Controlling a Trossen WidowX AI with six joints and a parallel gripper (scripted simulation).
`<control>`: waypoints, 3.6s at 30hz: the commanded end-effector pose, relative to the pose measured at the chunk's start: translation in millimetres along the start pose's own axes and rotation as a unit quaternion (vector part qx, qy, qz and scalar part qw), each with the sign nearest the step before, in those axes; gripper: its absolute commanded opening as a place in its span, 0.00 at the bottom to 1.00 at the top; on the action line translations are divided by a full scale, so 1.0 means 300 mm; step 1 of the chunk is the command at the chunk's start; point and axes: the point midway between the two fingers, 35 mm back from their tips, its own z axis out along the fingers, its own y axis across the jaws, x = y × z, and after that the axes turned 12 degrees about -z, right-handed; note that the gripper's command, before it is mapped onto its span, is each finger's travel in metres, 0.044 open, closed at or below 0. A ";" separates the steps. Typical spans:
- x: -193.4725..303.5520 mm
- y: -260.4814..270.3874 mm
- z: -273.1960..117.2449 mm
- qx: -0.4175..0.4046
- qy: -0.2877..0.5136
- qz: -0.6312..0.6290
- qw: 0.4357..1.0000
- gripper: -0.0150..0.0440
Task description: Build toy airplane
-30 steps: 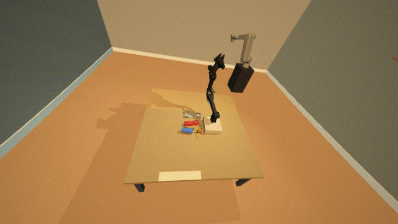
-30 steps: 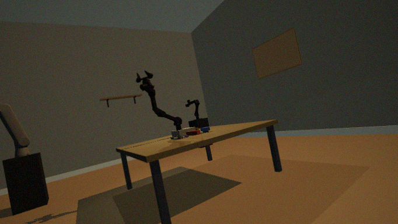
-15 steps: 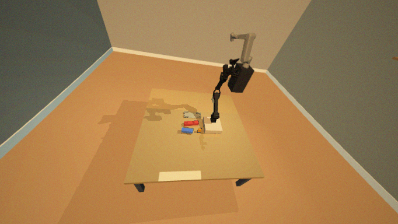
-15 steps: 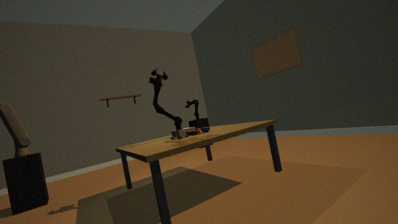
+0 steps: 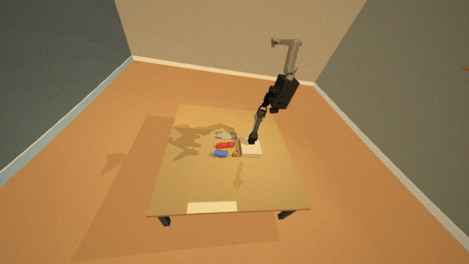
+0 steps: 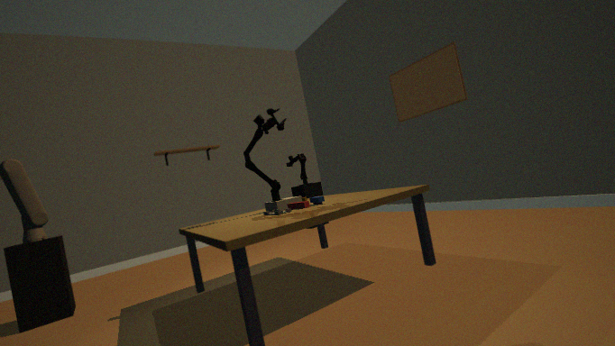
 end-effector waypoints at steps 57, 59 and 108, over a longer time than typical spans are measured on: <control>0.969 1.482 -1.336 -0.180 0.851 0.475 0.138 1.00; 0.969 1.482 -1.336 -0.180 0.851 0.475 0.138 1.00; 0.981 1.664 -1.445 -0.180 0.851 0.475 0.138 0.60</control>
